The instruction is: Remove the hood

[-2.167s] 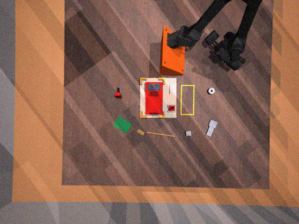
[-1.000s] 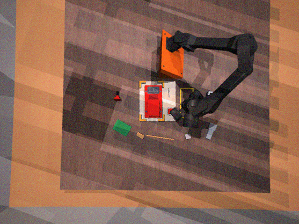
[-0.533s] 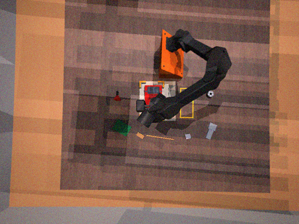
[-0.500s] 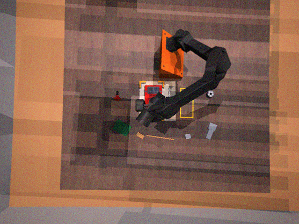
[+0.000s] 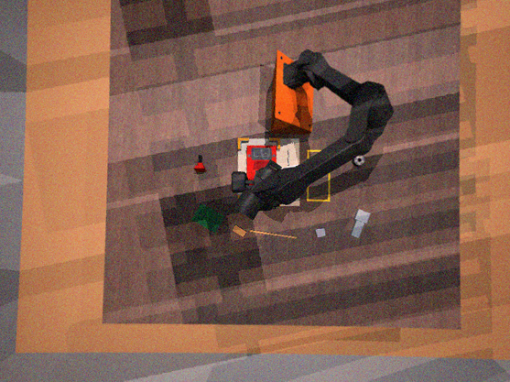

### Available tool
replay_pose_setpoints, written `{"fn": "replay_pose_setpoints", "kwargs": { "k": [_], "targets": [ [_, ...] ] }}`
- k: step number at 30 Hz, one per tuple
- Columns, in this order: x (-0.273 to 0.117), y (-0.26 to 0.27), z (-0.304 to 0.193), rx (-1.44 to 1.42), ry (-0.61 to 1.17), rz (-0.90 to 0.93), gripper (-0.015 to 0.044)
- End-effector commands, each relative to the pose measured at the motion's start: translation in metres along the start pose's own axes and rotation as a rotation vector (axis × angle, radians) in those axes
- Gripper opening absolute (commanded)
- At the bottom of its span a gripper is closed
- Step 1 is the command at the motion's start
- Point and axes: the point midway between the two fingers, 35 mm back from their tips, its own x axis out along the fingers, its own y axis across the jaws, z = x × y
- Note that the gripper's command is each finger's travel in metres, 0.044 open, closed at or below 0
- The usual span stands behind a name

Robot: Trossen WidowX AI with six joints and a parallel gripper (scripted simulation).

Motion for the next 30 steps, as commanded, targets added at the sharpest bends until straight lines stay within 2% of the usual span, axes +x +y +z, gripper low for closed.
{"fn": "replay_pose_setpoints", "kwargs": {
  "k": [1, 30],
  "targets": [
    [0.005, 0.0, -0.001, 0.006, 0.005, 0.005, 0.044],
    [0.027, 0.0, -0.002, 0.006, 0.005, 0.006, 0.044]
  ]
}}
